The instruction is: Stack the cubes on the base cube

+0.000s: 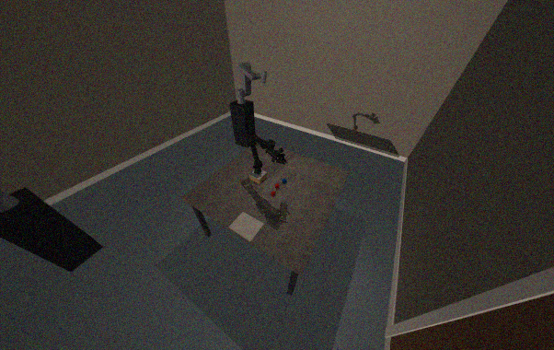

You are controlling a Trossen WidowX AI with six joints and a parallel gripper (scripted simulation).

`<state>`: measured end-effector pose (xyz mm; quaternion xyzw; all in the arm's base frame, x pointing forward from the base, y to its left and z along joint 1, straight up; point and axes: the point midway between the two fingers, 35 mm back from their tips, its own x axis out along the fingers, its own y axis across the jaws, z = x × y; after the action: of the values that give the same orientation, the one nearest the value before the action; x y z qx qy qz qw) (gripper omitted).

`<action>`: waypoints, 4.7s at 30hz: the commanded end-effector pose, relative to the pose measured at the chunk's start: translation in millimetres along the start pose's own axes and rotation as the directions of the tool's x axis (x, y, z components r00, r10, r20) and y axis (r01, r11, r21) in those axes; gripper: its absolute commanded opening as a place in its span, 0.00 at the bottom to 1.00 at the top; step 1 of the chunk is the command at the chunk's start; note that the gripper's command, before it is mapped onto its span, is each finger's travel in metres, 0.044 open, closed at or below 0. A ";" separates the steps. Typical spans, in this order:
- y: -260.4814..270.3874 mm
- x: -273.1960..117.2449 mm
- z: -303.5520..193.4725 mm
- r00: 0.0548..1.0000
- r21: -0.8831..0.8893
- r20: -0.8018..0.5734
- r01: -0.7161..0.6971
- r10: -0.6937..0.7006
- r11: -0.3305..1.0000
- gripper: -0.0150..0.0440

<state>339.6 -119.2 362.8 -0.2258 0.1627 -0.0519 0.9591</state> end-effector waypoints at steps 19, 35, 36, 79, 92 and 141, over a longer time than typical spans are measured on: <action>180.2 -2.0 -214.1 0.354 -0.072 -0.820 -0.843 0.449 0.533 0.70; 211.7 12.1 -270.5 0.313 -0.058 -0.837 -0.866 0.449 0.496 0.70; 212.4 12.4 -271.7 0.313 -0.058 -0.837 -0.866 0.449 0.496 0.70; 231.9 26.7 -308.0 0.313 -0.058 -0.837 -0.866 0.449 0.496 0.43; 213.9 19.7 -274.3 0.314 -0.059 -0.837 -0.866 0.449 0.496 0.43; 212.0 6.0 -214.7 0.315 0.332 -0.835 -0.365 0.451 0.870 0.43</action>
<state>276.7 -22.9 86.0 -0.1028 0.6898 0.1019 0.7093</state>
